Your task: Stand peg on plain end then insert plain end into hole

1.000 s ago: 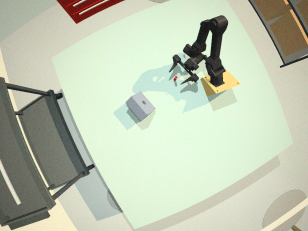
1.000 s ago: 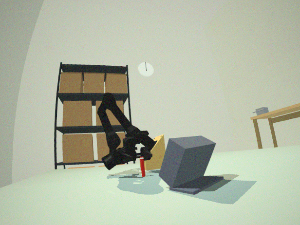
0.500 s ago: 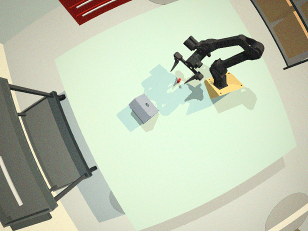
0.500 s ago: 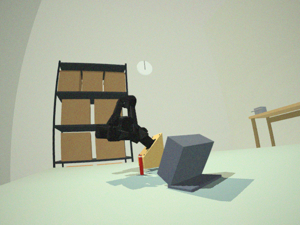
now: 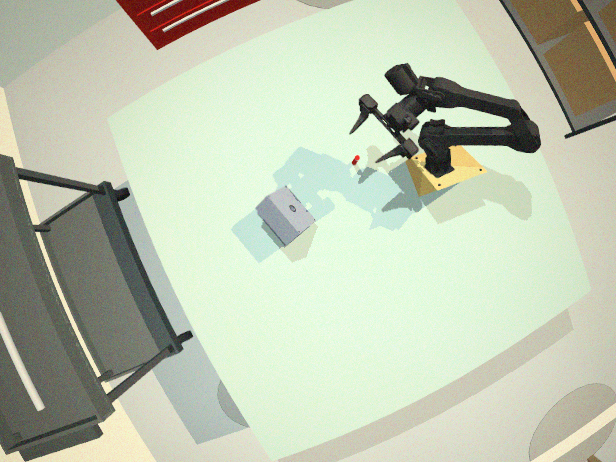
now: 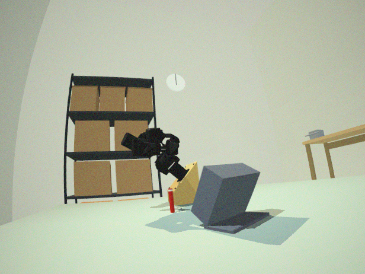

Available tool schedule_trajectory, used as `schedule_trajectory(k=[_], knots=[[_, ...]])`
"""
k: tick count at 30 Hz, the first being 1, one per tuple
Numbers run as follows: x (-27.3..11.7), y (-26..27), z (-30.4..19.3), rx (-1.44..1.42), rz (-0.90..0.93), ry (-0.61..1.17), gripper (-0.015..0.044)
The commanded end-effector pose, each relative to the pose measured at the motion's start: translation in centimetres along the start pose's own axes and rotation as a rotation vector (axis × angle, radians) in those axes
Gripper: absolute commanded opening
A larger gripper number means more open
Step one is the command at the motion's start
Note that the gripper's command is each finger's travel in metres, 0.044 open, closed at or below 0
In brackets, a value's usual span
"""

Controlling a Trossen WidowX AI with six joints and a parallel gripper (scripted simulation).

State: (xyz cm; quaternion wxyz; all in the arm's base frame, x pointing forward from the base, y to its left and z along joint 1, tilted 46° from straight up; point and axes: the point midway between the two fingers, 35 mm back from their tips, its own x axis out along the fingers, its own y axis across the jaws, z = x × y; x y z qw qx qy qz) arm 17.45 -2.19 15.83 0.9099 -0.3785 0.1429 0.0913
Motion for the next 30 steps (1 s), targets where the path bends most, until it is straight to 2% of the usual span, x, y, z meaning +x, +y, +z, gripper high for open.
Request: schedule_trajectory(k=[1,17,30], knots=[[0.1,0.1,-0.3,0.072,0.027,0.047,0.044],[1.0,1.3,-3.7,0.392,0.208,0.431,0.044],[1.0,2.2,-6.4,0.476,0.276,0.848,0.044]])
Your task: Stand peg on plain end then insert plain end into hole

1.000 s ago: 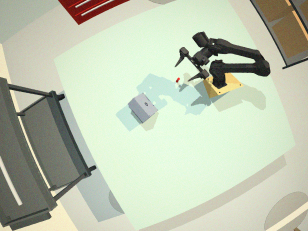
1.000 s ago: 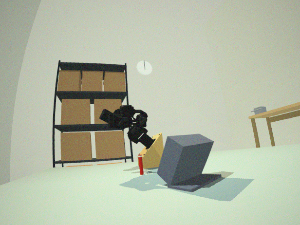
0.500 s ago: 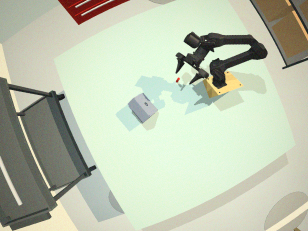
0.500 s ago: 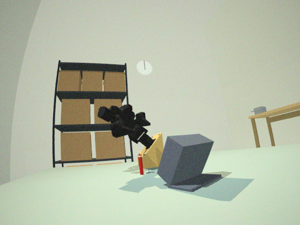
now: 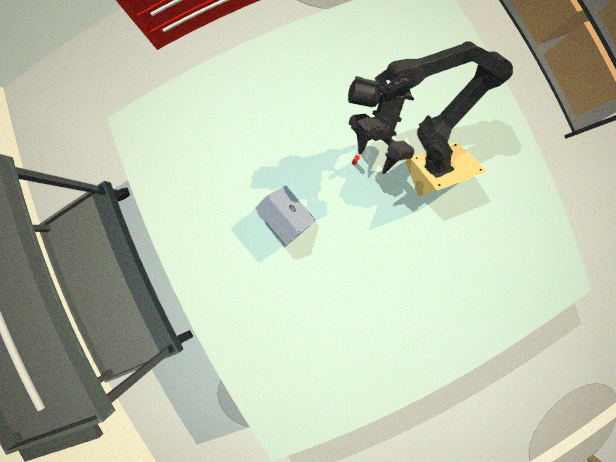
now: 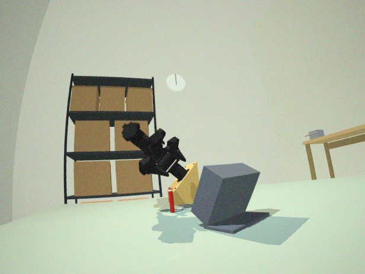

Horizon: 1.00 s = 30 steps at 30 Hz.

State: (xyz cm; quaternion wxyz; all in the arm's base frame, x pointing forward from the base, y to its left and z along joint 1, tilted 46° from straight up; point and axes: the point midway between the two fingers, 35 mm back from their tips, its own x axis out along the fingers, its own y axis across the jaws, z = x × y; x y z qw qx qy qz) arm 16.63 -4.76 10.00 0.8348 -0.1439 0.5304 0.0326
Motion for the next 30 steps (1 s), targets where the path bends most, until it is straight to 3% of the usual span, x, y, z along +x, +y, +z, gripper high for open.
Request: schedule_trajectory(k=[1,17,26,30], knots=[[0.3,-0.4,-0.4,0.023,-0.025,0.12,0.044],[1.2,-2.1,-0.4,-0.03,-0.29,0.537,0.044],[1.5,-2.9,1.7,-0.146,-0.523,0.649,0.044],[1.5,-2.9,1.9,-0.157,-0.542,0.653,0.044]])
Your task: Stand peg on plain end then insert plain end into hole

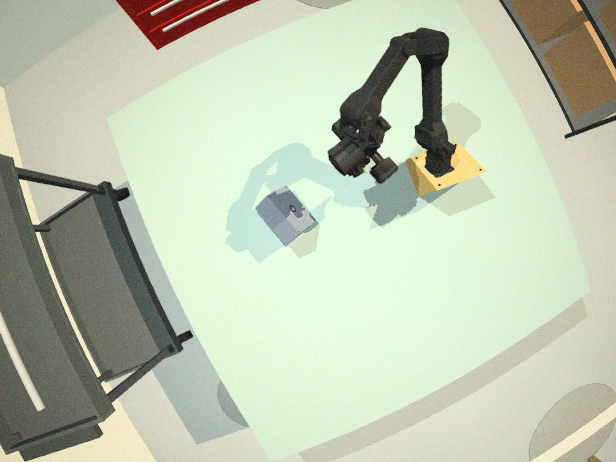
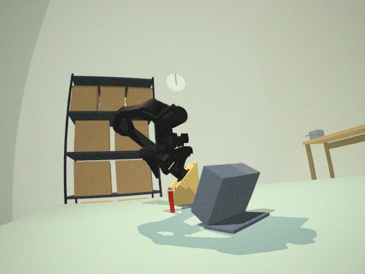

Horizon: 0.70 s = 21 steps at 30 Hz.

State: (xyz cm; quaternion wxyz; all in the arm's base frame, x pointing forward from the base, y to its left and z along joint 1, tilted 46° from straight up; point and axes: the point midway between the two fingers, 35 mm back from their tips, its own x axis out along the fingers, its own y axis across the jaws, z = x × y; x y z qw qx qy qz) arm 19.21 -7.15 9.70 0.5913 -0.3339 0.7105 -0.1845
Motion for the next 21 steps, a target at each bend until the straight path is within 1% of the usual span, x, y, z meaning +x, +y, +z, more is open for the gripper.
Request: schedule_trajectory(k=[1,7,21], knots=[[-0.2,-0.3,0.3,0.003,-0.03,0.002,0.044],[-0.2,-0.3,0.3,-0.01,-0.03,0.002,0.044],[1.0,-0.3,0.3,-0.291,-0.03,0.006,0.044]])
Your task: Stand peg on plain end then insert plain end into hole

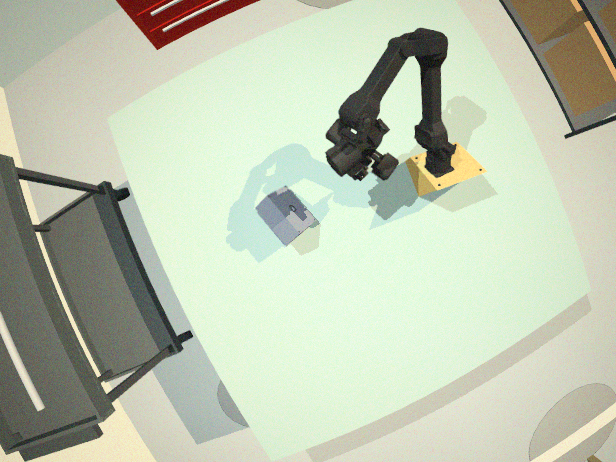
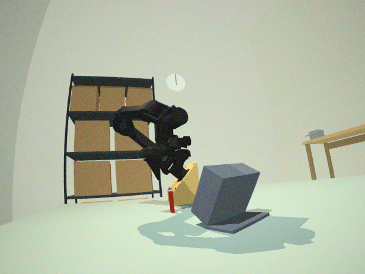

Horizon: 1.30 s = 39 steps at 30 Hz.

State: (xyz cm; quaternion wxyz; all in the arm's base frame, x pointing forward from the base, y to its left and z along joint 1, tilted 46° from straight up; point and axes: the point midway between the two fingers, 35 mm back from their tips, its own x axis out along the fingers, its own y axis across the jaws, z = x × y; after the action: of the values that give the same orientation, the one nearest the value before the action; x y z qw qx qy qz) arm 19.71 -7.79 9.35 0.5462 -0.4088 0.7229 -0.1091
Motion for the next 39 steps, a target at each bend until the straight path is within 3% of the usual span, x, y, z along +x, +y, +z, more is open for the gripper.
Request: schedule_trajectory(k=[1,9,39], knots=[[0.4,0.1,-0.1,-0.081,-0.004,0.005,0.044],[1.1,0.0,-0.2,-0.229,-0.004,0.006,0.044],[5.1,0.0,0.0,-0.232,-0.001,0.002,0.044]])
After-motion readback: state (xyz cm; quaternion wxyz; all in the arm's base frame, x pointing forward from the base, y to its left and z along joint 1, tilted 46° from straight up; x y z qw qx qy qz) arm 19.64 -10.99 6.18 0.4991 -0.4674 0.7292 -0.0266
